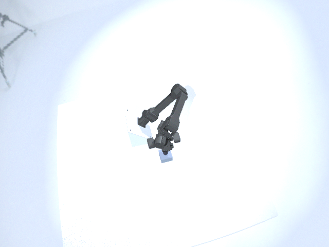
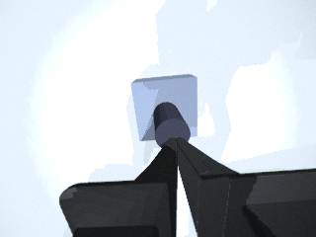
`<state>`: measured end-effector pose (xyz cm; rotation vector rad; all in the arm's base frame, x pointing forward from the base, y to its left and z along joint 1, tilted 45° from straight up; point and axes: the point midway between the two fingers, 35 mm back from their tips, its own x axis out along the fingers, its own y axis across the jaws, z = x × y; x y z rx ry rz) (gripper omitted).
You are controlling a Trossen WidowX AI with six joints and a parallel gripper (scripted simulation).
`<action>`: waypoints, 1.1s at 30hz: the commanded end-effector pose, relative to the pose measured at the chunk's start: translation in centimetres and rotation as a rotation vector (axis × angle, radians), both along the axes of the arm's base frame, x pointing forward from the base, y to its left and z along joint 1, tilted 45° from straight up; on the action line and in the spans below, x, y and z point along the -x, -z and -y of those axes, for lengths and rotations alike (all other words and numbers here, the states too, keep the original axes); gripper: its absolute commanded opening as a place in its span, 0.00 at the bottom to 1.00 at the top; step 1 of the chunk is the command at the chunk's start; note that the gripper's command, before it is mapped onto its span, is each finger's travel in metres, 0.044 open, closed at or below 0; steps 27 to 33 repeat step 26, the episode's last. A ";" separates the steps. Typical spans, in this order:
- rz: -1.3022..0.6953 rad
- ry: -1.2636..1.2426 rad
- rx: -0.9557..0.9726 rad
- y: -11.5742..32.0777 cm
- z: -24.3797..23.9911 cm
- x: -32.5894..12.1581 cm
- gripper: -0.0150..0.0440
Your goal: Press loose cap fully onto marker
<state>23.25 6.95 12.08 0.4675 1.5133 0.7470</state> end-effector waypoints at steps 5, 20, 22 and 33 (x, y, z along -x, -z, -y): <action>0.034 0.117 0.038 -5.8 5.6 -0.6 0.25; 0.034 0.117 0.038 -5.8 5.6 -0.6 0.74; 0.034 0.117 0.038 -5.8 5.6 -0.6 0.83; 0.034 0.117 0.038 -5.8 5.6 -0.6 1.00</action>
